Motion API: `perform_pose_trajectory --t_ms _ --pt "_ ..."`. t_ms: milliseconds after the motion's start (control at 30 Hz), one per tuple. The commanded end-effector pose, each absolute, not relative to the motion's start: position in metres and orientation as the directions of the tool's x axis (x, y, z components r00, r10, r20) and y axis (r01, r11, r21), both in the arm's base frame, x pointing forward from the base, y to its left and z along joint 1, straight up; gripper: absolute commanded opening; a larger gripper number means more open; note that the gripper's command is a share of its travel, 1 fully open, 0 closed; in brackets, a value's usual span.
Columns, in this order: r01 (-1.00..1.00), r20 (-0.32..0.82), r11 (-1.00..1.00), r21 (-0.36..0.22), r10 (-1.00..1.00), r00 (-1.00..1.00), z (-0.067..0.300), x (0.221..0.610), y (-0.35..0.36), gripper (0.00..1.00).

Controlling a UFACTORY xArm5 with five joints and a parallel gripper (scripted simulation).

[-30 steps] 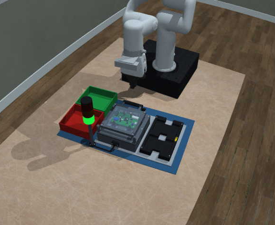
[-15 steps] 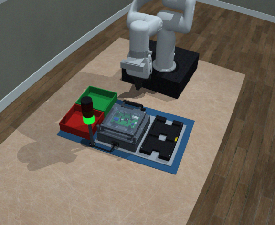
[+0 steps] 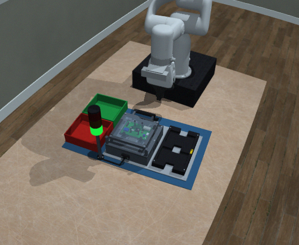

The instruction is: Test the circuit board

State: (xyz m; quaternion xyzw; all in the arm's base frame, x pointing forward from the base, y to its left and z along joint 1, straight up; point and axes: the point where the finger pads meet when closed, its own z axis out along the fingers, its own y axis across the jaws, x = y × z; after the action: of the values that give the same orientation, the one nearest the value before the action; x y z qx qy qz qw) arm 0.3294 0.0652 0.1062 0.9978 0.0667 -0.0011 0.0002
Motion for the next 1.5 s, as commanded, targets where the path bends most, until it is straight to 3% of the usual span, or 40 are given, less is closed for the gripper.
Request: perform_pose_trajectory --t_ms 0,700,1467 --pt "0.133 0.001 -0.991 0.0 0.133 0.991 0.106 0.331 0.067 0.0" --pt "0.133 0.001 -0.991 0.0 0.133 0.991 0.041 0.331 0.067 0.0" --pt "0.133 0.001 -0.991 0.0 0.133 0.991 0.029 0.331 0.067 0.0"
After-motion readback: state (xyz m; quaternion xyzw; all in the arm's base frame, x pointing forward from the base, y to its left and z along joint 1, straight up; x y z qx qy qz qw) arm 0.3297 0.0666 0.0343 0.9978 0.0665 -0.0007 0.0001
